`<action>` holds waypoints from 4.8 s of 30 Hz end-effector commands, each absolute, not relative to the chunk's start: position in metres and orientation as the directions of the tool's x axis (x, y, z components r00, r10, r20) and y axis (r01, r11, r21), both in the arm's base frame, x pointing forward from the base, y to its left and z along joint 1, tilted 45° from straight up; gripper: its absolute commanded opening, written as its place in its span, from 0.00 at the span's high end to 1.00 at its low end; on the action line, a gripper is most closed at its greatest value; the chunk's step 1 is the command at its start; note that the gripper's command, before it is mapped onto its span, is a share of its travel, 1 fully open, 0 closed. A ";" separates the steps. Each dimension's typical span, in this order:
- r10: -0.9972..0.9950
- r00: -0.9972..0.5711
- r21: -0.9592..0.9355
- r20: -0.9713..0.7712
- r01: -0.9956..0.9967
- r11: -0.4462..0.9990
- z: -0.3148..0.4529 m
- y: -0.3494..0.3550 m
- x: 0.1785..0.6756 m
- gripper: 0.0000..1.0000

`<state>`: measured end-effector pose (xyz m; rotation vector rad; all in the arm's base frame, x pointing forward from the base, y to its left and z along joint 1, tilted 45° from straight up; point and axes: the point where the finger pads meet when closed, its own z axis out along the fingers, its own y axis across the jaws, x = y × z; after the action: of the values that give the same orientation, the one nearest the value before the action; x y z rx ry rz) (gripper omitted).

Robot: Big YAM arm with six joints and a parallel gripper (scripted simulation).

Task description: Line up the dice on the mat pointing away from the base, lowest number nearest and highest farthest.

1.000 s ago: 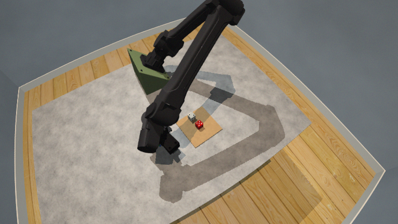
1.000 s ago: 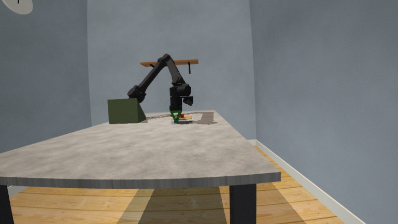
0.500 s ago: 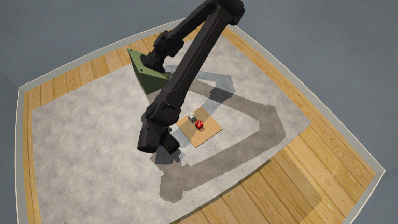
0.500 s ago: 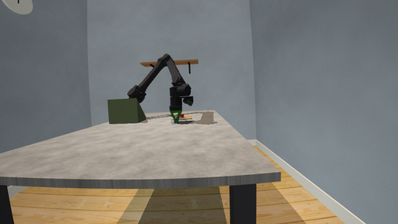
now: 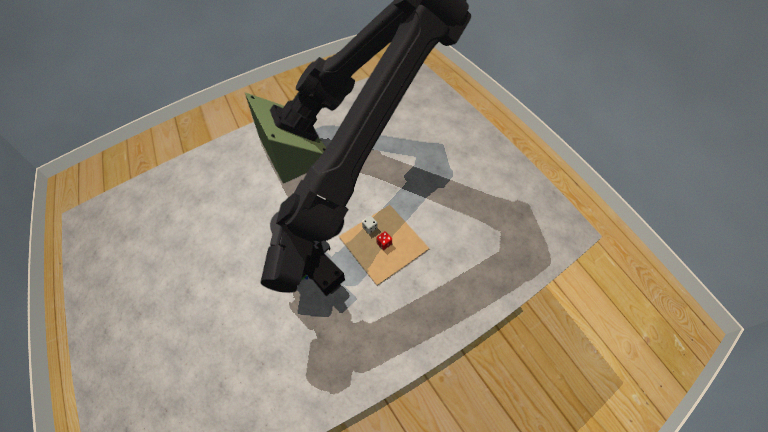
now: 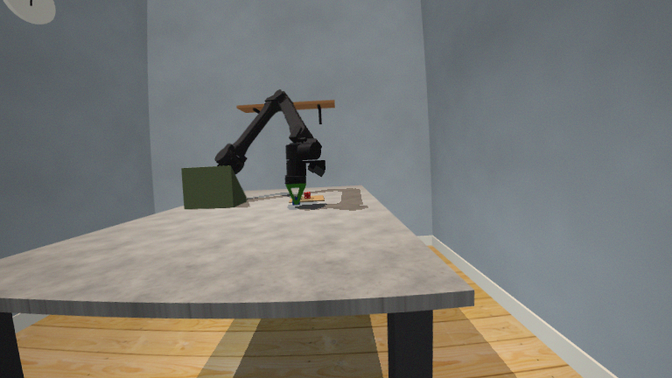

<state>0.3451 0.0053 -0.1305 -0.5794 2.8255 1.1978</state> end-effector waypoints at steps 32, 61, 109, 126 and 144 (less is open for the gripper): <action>-0.294 -0.937 0.657 -0.190 -0.343 0.671 0.005 -0.009 0.410 0.80; -0.246 -0.964 0.699 -0.101 -0.244 0.672 0.059 0.084 0.401 0.80; -0.228 -0.964 0.693 -0.136 -0.257 0.674 0.007 0.140 0.405 0.80; -0.228 -0.964 0.693 -0.136 -0.257 0.674 0.007 0.140 0.405 0.80; -0.234 -0.961 0.690 -0.146 -0.268 0.672 0.010 0.143 0.412 0.80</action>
<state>0.3903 0.1427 -0.0041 -0.4197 2.8813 1.2051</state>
